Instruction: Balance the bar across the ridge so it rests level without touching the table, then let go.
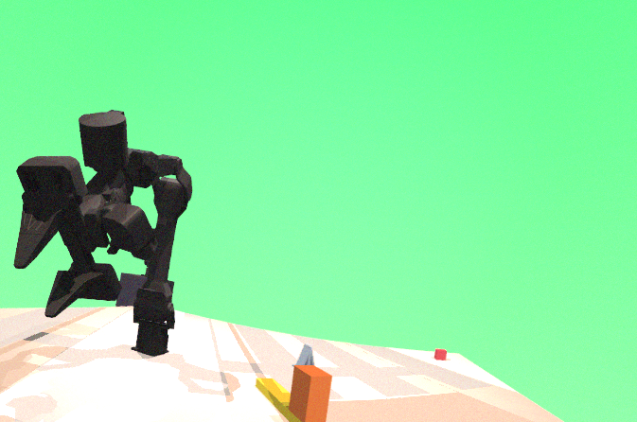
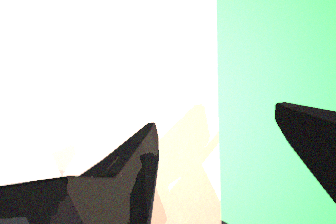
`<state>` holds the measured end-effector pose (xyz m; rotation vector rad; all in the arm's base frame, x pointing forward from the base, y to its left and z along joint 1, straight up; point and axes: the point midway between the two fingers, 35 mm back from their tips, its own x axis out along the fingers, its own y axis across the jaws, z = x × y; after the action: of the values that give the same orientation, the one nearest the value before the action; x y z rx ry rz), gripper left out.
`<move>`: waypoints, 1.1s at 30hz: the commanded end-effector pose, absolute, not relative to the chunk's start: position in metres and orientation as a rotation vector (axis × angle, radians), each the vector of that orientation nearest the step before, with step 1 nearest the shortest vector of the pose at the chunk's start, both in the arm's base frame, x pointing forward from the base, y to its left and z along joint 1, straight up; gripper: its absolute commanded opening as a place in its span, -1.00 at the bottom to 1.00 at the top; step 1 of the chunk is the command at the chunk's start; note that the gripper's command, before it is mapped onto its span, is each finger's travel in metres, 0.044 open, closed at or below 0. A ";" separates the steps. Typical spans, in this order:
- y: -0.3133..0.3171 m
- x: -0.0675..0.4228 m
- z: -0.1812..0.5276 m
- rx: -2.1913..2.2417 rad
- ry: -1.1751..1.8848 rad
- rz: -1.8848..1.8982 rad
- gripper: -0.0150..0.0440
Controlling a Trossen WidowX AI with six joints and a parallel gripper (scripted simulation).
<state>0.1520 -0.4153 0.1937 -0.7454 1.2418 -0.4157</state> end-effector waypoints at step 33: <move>-0.267 0.315 0.185 -1.322 1.197 0.728 0.58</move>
<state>0.3034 -0.2843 0.1851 -1.2565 1.2187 0.5995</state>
